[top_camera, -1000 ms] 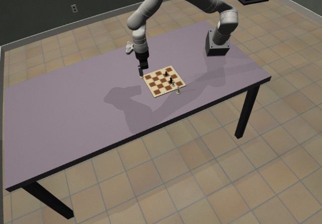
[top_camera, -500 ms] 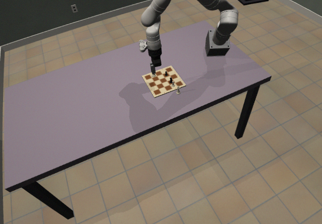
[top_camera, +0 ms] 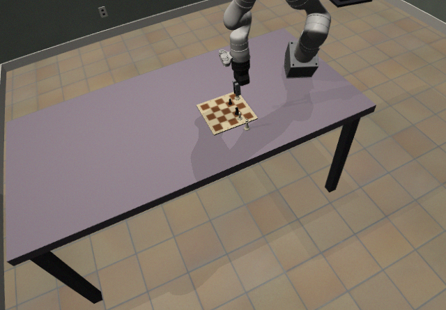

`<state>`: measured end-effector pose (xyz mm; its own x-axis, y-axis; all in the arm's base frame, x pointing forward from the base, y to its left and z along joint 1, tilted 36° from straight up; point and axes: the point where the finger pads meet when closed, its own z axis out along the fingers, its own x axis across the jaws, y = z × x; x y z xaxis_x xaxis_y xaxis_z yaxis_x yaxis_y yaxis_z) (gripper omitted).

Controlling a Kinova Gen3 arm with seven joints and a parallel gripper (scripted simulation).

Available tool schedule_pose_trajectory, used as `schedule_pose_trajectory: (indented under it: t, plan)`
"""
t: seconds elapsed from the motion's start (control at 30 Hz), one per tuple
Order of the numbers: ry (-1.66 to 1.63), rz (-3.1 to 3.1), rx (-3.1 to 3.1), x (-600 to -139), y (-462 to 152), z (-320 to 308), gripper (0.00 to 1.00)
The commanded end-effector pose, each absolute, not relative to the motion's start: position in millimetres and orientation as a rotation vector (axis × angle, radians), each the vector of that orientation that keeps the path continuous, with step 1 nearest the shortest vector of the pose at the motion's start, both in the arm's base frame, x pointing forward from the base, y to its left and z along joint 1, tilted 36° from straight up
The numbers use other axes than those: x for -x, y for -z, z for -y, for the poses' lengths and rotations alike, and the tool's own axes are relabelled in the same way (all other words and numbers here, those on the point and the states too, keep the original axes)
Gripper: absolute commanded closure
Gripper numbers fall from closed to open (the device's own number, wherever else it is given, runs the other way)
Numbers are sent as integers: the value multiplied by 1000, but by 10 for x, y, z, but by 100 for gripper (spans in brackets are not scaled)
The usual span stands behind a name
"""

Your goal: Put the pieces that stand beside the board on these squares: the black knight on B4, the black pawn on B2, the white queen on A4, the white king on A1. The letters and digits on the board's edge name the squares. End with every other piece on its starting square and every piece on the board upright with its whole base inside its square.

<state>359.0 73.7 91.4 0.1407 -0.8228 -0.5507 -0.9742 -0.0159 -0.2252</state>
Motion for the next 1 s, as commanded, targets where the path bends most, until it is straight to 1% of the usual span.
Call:
schedule_pose_trajectory:
  t: [0.0, 0.27, 0.97]
  plan:
    - [-325, -1716, 1875, -3411, -922, -679, 100]
    - [-322, -1706, 1892, -3295, -911, -694, 100]
    - [-321, -1706, 1892, -3294, -904, -699, 100]
